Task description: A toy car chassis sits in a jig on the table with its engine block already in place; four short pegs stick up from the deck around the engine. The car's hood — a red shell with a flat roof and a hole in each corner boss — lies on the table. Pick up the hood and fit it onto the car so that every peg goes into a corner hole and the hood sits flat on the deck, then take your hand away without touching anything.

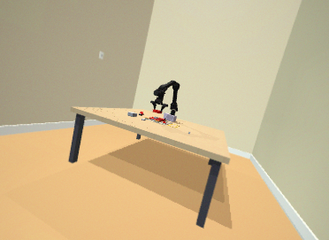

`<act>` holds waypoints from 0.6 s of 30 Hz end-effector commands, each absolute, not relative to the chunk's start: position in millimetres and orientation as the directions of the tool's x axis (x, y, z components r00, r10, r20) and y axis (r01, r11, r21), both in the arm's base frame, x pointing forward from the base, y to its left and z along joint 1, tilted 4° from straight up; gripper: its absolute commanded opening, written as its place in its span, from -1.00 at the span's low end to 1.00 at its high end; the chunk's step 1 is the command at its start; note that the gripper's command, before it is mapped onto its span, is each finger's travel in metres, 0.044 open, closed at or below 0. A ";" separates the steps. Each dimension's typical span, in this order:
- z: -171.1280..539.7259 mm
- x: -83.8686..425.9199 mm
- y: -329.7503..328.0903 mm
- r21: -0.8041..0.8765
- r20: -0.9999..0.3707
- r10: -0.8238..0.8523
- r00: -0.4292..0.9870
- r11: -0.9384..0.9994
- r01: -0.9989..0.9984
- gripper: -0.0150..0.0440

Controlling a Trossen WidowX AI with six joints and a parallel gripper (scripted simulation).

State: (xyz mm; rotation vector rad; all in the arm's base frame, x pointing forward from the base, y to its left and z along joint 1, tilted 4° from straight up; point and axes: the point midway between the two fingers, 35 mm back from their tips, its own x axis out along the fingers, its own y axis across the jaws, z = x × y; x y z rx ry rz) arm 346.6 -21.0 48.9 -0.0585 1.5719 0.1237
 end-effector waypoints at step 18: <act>8.1 343.5 -20.1 0.043 -0.999 0.040 -0.021 0.992 -0.121 -0.49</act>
